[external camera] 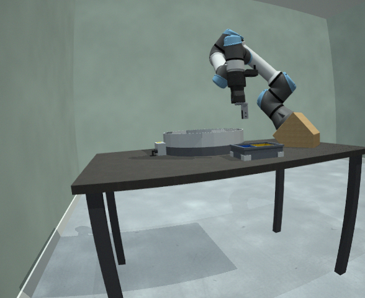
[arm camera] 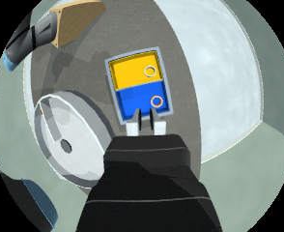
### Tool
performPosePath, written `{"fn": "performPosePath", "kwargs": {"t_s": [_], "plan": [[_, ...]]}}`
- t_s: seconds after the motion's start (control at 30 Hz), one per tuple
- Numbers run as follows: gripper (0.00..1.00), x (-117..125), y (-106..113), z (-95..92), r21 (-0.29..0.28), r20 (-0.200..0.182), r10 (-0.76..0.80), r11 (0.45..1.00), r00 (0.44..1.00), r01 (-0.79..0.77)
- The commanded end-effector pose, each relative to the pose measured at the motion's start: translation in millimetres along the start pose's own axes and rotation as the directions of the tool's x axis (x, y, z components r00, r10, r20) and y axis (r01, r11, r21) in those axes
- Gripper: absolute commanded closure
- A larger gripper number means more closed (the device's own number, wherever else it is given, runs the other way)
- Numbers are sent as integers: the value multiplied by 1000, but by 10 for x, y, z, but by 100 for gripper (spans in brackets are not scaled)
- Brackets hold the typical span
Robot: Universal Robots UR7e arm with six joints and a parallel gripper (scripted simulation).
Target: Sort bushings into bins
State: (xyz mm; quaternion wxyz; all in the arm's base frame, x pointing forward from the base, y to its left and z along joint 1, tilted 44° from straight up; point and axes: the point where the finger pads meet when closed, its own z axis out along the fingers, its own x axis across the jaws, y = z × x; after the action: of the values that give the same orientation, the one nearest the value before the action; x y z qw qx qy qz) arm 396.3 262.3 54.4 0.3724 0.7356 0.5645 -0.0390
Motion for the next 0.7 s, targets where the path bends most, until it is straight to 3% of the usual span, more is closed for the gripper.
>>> {"fn": "performPosePath", "kwargs": {"t_s": [0.0,0.17,0.3,0.47,0.57,0.63,0.67], "plan": [[60,-370,34,19,-1,-3,0,1000,1000,0],[60,-370,34,19,-1,-3,0,1000,1000,0],[60,-830,72,55,-1,-3,0,1000,1000,0],[60,-947,81,65,-1,-3,0,1000,1000,0],[60,-1294,110,92,-1,-3,0,1000,1000,0],[60,-1294,110,92,-1,-3,0,1000,1000,0],[60,-1409,119,101,-1,-3,0,1000,1000,0]]}}
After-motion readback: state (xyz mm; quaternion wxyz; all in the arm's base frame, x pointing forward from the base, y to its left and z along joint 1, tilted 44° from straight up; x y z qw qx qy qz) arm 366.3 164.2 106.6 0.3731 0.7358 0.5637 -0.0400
